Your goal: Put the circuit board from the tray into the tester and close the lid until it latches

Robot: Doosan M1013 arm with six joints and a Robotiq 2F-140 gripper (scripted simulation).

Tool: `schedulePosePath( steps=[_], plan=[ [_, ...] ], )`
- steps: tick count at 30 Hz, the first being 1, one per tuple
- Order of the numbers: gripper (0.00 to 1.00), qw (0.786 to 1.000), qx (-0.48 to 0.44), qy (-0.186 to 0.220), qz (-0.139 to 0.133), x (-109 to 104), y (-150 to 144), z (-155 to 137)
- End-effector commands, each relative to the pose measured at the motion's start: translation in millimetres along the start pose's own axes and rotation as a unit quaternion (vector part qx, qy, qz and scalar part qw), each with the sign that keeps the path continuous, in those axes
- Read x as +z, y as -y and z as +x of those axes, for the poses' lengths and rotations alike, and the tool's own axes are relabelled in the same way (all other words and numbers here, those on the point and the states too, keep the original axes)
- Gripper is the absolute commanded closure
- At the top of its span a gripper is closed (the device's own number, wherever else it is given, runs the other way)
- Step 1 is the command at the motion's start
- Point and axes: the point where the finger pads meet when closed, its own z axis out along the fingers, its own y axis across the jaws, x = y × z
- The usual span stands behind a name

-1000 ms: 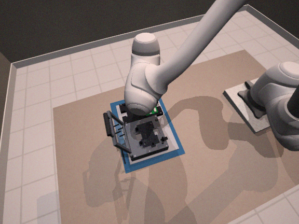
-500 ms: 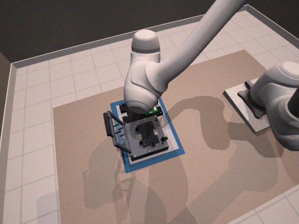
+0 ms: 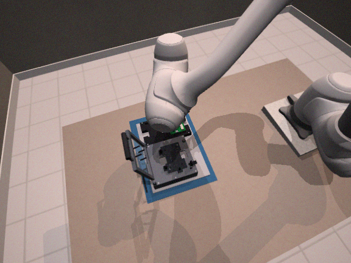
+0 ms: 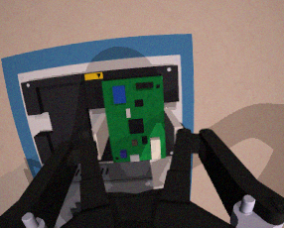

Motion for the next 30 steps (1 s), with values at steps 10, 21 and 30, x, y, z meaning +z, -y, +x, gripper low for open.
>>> schedulePosePath(
  steps=[10, 21, 30],
  plan=[
    [0.54, 1.0, 0.0, 0.0, 0.0, -2, 0, 0],
    [0.54, 1.0, 0.0, 0.0, 0.0, -16, 0, 0],
    [0.54, 1.0, 0.0, 0.0, 0.0, -41, 0, 0]
  ],
)
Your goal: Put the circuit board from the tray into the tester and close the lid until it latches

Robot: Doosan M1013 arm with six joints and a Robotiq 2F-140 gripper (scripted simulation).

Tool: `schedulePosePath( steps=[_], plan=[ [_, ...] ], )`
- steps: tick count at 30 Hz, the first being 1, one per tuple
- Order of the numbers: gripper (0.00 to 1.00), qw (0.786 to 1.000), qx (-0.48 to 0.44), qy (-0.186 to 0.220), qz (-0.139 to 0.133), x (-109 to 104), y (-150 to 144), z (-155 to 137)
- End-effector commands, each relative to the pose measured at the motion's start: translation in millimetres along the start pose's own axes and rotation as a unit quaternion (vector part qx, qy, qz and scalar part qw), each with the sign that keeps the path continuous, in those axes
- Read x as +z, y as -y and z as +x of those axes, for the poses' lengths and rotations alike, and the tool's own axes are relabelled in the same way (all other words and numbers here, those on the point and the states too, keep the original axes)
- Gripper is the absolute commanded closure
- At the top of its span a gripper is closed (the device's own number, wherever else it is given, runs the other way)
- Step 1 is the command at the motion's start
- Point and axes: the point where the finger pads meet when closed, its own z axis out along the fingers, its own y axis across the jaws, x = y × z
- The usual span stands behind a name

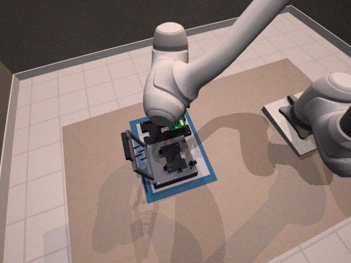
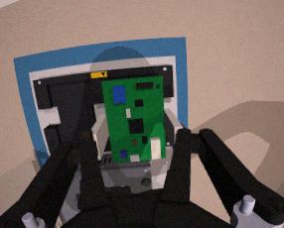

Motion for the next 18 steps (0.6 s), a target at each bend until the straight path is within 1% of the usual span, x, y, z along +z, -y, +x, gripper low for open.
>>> schedulePosePath(
  steps=[1, 3, 12, 18],
  plan=[
    [0.54, 1.0, 0.0, 0.0, 0.0, -12, 0, 0],
    [0.54, 1.0, 0.0, 0.0, 0.0, -12, 0, 0],
    [0.54, 1.0, 0.0, 0.0, 0.0, -32, 0, 0],
    [0.54, 1.0, 0.0, 0.0, 0.0, -38, 0, 0]
  ],
)
